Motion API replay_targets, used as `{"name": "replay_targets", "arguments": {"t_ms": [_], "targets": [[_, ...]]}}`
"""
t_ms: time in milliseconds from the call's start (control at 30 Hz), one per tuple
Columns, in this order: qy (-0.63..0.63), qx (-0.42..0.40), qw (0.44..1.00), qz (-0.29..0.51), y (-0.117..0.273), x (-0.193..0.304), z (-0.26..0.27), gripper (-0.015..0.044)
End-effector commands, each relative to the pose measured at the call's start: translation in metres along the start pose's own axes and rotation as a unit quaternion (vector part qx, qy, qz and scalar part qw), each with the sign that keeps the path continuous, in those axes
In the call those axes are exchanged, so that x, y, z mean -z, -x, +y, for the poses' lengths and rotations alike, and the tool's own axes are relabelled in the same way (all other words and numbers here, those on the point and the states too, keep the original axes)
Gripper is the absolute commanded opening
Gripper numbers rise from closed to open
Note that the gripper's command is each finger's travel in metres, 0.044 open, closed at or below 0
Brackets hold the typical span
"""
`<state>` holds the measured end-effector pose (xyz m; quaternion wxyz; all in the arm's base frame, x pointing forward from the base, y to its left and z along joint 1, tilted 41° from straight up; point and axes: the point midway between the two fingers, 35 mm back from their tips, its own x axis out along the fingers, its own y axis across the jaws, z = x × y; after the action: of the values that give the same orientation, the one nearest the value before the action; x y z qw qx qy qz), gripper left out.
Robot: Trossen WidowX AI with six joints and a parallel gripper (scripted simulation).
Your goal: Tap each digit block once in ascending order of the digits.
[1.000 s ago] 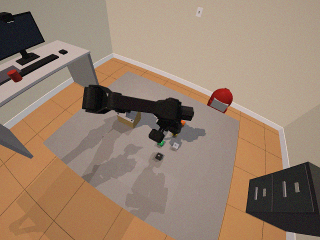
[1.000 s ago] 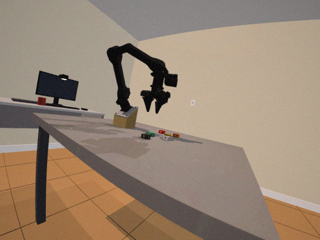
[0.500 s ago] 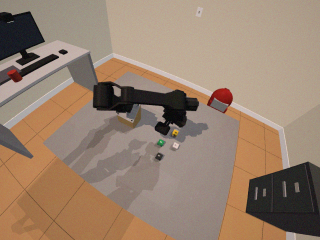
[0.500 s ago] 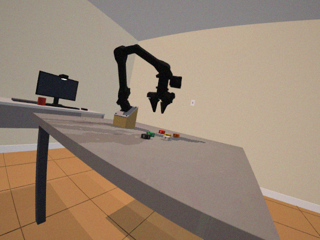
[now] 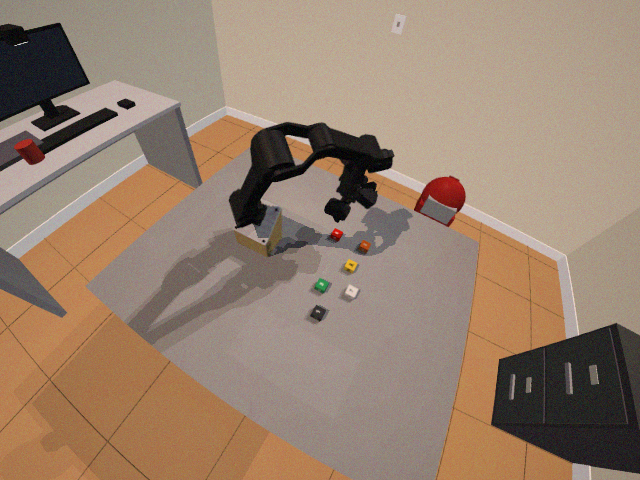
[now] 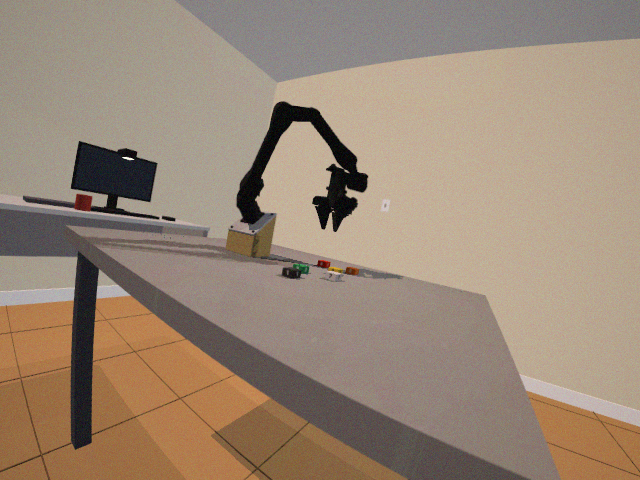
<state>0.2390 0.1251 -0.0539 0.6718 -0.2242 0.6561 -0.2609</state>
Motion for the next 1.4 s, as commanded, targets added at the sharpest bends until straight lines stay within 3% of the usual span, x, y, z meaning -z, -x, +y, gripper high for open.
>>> {"name": "replay_targets", "arguments": {"t_ms": [0, 533, 900, 1367], "targets": [[-0.006, -0.002, 1.0, 0.002, -0.001, 0.001, 0.006, 0.04], [-0.006, -0.002, 1.0, 0.002, -0.001, -0.001, 0.006, 0.04], [-0.008, -0.001, 1.0, -0.001, 0.0, -0.115, 0.005, 0.04], [-0.008, -0.001, 1.0, -0.001, 0.0, -0.117, 0.005, 0.04]]}}
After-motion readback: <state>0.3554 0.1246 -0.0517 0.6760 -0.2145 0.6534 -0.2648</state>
